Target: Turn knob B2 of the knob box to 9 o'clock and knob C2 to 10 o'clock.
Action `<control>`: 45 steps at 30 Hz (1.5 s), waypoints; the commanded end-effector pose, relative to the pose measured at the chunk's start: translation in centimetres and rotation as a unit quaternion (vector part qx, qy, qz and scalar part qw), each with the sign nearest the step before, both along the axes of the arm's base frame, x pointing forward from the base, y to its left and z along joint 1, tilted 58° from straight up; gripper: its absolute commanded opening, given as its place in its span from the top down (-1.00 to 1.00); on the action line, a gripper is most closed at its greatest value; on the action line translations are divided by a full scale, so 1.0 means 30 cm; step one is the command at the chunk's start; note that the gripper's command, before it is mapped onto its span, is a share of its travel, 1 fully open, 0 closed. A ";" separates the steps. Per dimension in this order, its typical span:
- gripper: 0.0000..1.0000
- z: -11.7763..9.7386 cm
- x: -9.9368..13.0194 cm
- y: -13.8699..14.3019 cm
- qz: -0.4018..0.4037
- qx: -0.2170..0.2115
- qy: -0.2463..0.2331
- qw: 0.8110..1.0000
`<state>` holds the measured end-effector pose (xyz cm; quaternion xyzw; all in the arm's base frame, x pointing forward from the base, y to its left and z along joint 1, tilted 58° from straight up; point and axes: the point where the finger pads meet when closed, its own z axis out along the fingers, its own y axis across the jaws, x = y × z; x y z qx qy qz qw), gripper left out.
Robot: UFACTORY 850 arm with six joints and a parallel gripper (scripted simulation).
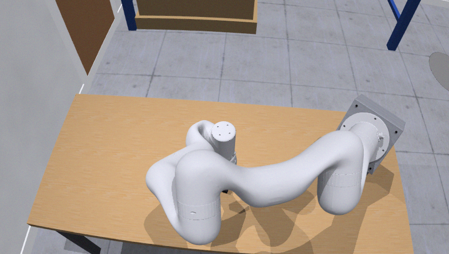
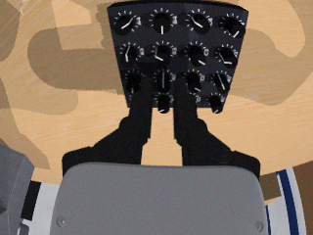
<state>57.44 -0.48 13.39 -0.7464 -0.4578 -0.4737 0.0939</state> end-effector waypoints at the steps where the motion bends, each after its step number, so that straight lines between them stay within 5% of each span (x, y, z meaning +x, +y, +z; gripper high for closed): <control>1: 0.61 0.001 0.000 -0.001 0.000 0.000 0.000 1.000; 45: 0.61 -0.007 0.010 0.007 0.000 0.000 0.000 1.000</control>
